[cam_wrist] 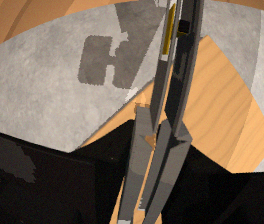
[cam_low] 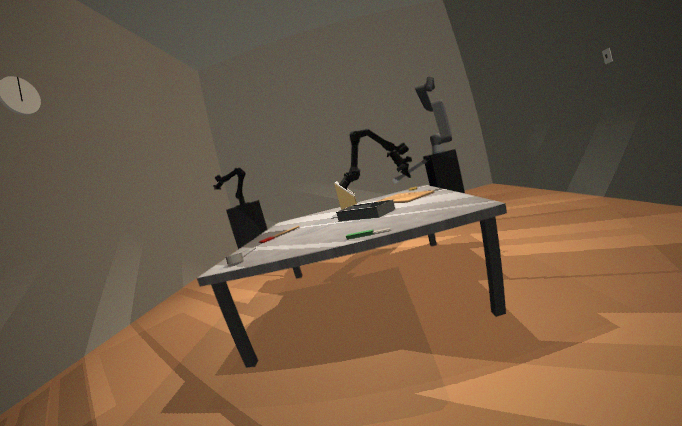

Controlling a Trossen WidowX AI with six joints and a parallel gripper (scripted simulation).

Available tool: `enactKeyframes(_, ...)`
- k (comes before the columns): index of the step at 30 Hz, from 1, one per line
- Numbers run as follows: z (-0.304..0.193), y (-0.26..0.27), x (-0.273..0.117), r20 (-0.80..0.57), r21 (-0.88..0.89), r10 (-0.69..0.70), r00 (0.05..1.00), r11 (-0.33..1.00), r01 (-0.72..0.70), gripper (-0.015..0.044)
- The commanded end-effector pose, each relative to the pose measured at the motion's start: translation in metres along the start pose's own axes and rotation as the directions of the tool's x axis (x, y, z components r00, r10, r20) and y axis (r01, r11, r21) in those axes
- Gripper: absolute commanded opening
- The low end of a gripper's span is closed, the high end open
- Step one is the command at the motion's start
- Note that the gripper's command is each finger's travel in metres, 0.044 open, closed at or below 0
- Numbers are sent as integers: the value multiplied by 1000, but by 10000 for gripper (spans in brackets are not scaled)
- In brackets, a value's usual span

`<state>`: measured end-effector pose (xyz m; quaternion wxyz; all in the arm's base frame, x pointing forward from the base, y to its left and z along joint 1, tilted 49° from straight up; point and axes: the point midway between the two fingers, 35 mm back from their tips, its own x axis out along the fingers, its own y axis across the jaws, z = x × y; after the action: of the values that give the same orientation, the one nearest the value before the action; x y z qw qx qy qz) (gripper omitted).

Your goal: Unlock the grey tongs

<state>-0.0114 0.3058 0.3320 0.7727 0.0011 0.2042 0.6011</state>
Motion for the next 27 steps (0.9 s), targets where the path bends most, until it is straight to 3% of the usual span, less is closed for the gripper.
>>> enactKeyframes(1, 6, -2, -7, -49, 26, 9, 999, 1000, -7, -150)
enactKeyframes(17, -3, -20, -41, -359, 146, 7, 933, 988, 49, -150)
enactKeyframes(27, -3, -20, -43, -372, 153, 8, 928, 987, 53, -150)
